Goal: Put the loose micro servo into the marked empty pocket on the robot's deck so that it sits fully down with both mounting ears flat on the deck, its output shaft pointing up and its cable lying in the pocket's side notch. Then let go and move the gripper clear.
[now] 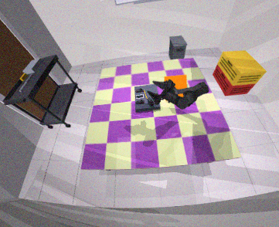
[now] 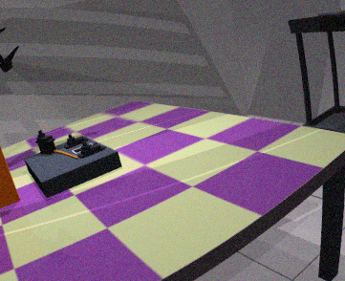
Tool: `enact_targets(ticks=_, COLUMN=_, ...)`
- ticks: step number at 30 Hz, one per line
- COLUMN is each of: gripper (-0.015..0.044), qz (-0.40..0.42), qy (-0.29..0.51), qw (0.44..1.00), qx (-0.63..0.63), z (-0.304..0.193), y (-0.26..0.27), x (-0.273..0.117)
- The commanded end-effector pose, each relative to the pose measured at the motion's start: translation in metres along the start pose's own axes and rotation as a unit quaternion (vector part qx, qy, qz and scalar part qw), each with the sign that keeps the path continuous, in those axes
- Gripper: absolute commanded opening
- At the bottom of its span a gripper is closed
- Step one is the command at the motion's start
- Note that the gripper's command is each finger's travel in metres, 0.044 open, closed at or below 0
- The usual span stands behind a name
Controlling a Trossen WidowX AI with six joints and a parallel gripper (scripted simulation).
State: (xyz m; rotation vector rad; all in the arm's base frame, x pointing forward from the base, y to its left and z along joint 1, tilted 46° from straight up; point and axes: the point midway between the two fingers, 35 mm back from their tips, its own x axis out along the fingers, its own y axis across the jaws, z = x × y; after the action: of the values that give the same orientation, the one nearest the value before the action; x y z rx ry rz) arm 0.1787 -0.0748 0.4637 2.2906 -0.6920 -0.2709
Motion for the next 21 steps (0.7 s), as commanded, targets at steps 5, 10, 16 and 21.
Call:
enact_targets(ticks=5, gripper=0.0440, qz=-0.067, qy=-0.019, qw=0.990, qx=-0.122, z=0.006, y=-0.040, x=0.024)
enact_targets(ticks=10, gripper=0.0440, qz=-0.113, qy=-0.029, qw=0.974, qx=-0.193, z=0.014, y=-0.066, x=0.037)
enact_targets(ticks=16, gripper=0.0440, qz=-0.175, qy=-0.037, qw=0.946, qx=-0.272, z=0.026, y=-0.096, x=0.051)
enact_targets(ticks=21, gripper=0.0440, qz=-0.230, qy=-0.039, qw=0.914, qx=-0.331, z=0.040, y=-0.121, x=0.061)
